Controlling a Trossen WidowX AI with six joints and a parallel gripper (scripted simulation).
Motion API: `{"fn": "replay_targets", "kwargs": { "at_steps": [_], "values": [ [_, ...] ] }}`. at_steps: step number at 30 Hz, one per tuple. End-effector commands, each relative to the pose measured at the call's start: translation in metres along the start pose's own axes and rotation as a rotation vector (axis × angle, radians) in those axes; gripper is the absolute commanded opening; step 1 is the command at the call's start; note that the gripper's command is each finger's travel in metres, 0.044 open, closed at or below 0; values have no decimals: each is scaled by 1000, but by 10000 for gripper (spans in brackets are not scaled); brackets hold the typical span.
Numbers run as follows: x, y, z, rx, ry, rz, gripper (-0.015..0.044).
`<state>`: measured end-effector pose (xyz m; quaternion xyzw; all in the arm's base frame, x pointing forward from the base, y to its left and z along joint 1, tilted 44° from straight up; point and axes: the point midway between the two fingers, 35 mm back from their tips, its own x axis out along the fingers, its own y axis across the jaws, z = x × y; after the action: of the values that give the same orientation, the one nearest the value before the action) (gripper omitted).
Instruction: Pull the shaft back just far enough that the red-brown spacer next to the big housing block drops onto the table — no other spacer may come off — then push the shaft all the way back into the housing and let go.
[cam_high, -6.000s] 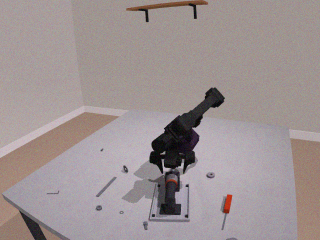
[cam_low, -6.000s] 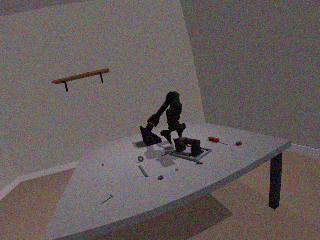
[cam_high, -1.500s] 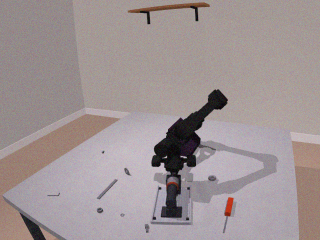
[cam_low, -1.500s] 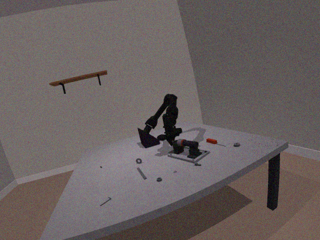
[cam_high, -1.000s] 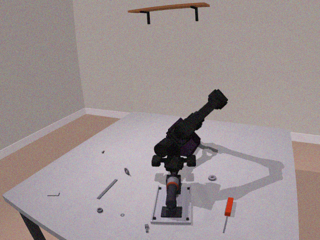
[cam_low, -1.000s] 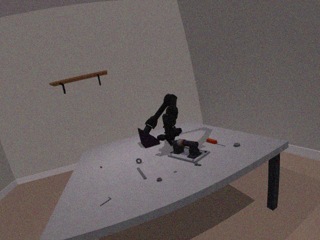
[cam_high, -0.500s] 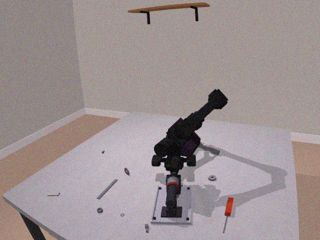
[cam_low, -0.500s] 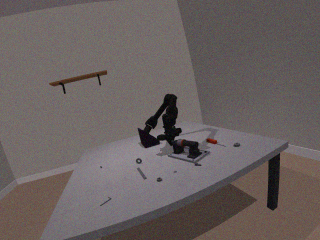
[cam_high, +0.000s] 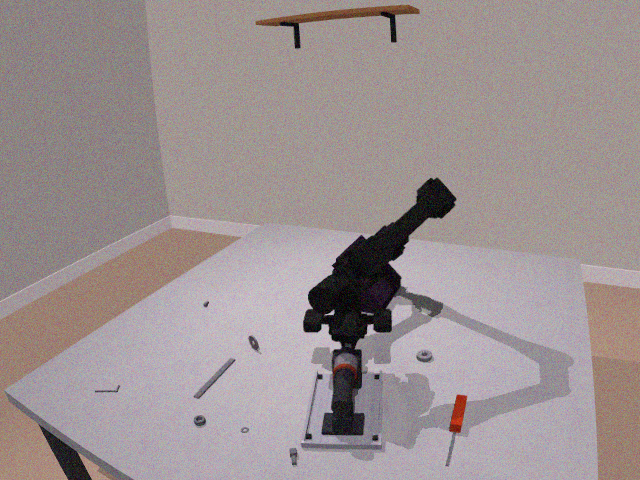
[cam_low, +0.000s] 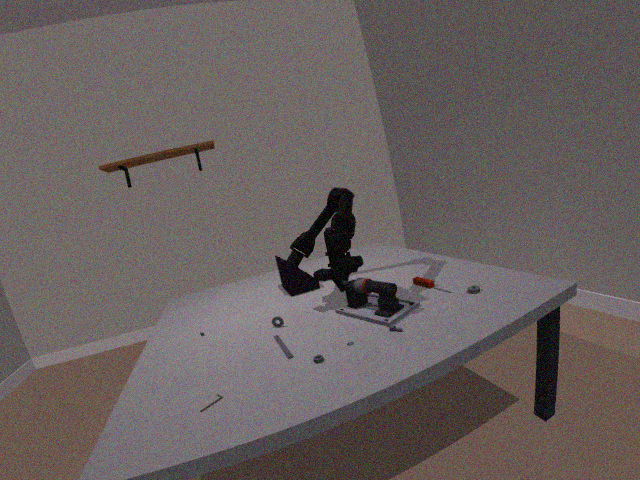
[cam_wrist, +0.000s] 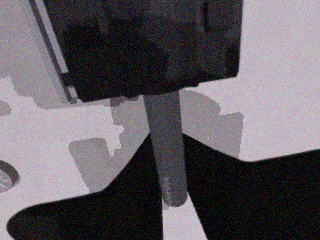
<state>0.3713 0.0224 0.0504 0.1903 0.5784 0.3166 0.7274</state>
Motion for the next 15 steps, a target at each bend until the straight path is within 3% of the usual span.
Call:
{"fn": "replay_targets", "kwargs": {
  "at_steps": [1,15],
  "values": [
    [0,0,-1,-3,1,0,0],
    [0,0,-3,-2,1,0,0]
  ]
}}
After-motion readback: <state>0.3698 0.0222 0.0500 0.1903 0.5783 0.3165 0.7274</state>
